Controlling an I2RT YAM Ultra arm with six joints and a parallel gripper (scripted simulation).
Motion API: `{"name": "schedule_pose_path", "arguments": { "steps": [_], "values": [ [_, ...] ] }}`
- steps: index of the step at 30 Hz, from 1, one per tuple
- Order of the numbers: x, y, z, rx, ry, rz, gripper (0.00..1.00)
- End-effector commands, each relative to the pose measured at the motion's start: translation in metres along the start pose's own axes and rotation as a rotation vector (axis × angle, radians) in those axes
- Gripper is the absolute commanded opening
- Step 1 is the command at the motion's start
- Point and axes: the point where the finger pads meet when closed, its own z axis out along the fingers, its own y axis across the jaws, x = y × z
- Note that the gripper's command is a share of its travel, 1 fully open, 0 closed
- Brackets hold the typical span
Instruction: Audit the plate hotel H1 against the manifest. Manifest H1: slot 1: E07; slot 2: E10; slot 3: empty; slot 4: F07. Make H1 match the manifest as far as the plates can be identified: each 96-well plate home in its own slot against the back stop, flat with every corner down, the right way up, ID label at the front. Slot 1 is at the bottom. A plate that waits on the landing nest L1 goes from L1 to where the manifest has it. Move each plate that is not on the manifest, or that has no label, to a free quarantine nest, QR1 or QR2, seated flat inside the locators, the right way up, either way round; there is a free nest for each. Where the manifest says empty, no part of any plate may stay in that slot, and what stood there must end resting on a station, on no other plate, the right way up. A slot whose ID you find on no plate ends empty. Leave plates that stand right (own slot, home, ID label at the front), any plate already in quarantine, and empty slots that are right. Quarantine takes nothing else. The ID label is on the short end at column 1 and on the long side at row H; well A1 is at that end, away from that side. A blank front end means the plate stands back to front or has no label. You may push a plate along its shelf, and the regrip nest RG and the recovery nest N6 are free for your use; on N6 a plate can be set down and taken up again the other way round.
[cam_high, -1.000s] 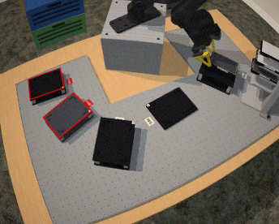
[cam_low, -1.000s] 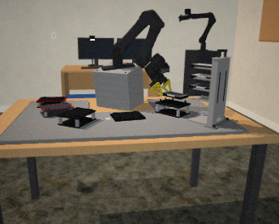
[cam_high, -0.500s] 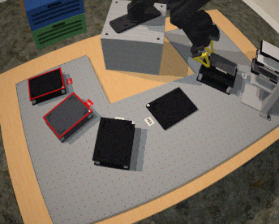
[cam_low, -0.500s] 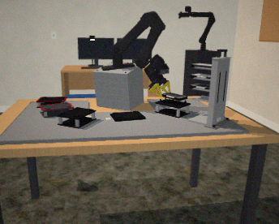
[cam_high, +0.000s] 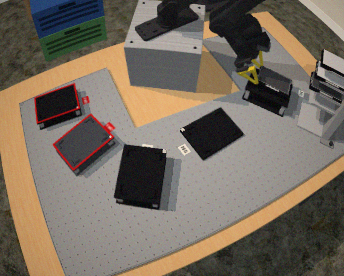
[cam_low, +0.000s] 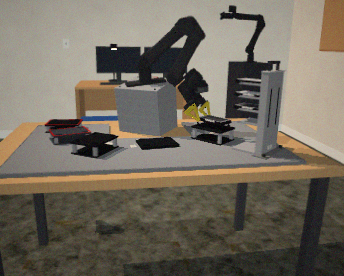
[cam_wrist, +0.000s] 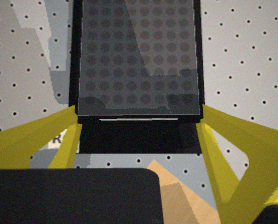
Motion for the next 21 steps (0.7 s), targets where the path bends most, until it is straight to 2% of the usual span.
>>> {"name": "schedule_pose_path", "arguments": {
  "steps": [1,2,8,19,21],
  "values": [
    [-0.015,0.002,0.006,-0.003,-0.053,0.017,0.86],
    [-0.020,0.004,0.005,-0.009,-0.067,0.016,0.86],
    [-0.008,0.002,0.006,-0.004,-0.043,0.010,0.86],
    [-0.013,0.003,0.010,-0.005,-0.064,0.018,0.86],
    [-0.008,0.002,0.012,-0.003,-0.054,0.016,0.86]
  ]
}}
